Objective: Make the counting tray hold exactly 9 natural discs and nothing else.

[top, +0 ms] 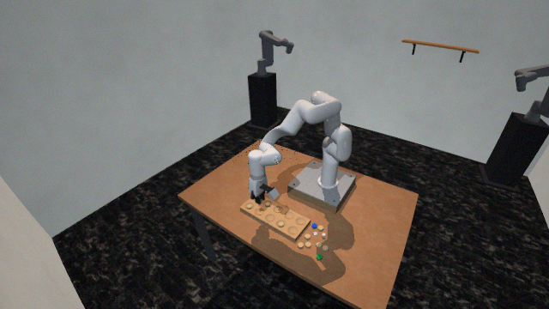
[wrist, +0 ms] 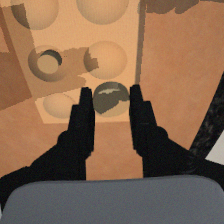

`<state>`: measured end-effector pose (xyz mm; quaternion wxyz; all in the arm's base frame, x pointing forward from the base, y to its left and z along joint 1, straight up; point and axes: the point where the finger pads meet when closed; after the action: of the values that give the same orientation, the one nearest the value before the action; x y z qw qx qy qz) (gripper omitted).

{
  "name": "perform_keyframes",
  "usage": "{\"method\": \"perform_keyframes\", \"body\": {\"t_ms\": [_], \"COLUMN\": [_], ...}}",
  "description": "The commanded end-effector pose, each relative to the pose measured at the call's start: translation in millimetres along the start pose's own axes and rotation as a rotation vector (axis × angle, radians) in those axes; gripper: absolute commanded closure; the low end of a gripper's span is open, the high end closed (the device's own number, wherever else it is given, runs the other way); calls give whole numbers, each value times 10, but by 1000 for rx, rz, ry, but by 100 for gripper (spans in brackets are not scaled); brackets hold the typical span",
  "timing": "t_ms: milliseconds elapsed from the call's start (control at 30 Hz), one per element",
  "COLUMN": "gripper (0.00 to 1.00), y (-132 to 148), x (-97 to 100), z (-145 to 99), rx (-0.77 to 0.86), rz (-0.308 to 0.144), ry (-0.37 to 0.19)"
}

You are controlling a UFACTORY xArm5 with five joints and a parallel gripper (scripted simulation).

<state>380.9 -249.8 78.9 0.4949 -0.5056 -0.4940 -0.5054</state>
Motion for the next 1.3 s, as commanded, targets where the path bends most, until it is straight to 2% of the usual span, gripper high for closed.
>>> {"method": "perform_keyframes", "body": {"t_ms": [0,100,233,300,400,467,1267], "gripper": [100,100,100,100,100,100,100], "y": [-89,-88,-94,-94,-77,-76,-77], "x": [22,-37,-401,-401,-702,-805,-970], "z": [-167,-168,-162,-162,-173,-174,-172], "rx": [3,3,3,3,3,3,3], "rz": [-4,-4,-3,-3,-3,-3,-3], "ry": [-2,-2,-2,-2,-2,-2,-2]}}
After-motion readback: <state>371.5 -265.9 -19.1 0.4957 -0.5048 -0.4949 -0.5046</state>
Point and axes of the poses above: the point where the finger pads meet when closed, its own x axis back along the fingers, its own y axis across the jaws, z = x × y, and after that the axes turned 5 degrees about x, right-handed
